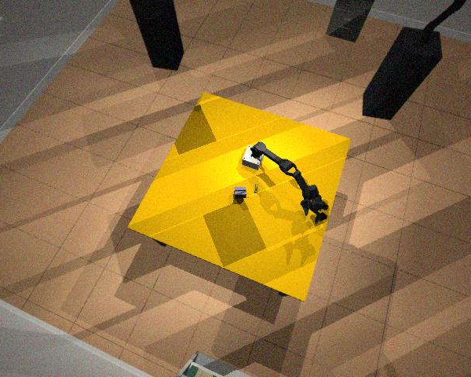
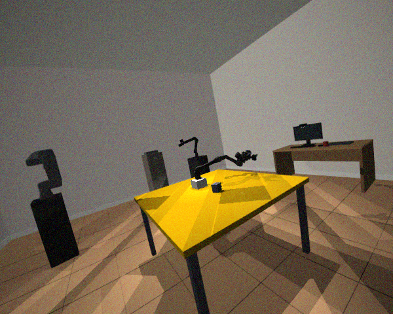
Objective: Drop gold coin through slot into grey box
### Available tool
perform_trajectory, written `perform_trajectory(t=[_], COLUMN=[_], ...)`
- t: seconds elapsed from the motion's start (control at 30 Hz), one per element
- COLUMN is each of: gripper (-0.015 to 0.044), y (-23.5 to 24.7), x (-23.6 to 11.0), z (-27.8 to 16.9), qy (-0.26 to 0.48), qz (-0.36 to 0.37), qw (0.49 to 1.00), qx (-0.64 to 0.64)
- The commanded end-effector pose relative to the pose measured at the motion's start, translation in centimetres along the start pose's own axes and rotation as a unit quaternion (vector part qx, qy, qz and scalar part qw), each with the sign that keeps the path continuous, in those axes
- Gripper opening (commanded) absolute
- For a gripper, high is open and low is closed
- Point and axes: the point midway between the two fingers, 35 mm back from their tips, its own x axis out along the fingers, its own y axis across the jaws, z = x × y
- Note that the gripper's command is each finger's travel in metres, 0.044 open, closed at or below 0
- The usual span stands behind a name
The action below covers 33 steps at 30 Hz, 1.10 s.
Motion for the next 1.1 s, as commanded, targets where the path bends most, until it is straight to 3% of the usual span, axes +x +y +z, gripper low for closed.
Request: perform_trajectory(t=[0.0, 0.27, 0.47, 0.67, 0.87, 1.07], gripper=[0.0374, 0.0164, 0.0161, 0.0161, 0.0161, 0.0161], y=[0.0, -1.2, -3.4, -6.8, -11.5, -17.4], x=[0.1, 5.9, 8.9, 9.8, 8.0, 3.7], z=[0.0, -0.9, -3.8, -8.3, -13.3, -18.1], qy=[0.0, 0.014, 0.062, 0.145, 0.259, 0.394], qz=[0.002, 0.082, 0.161, 0.238, 0.303, 0.345], qw=[1.0, 0.994, 0.979, 0.952, 0.909, 0.847], qx=[-0.002, -0.068, -0.105, -0.123, -0.119, -0.095])
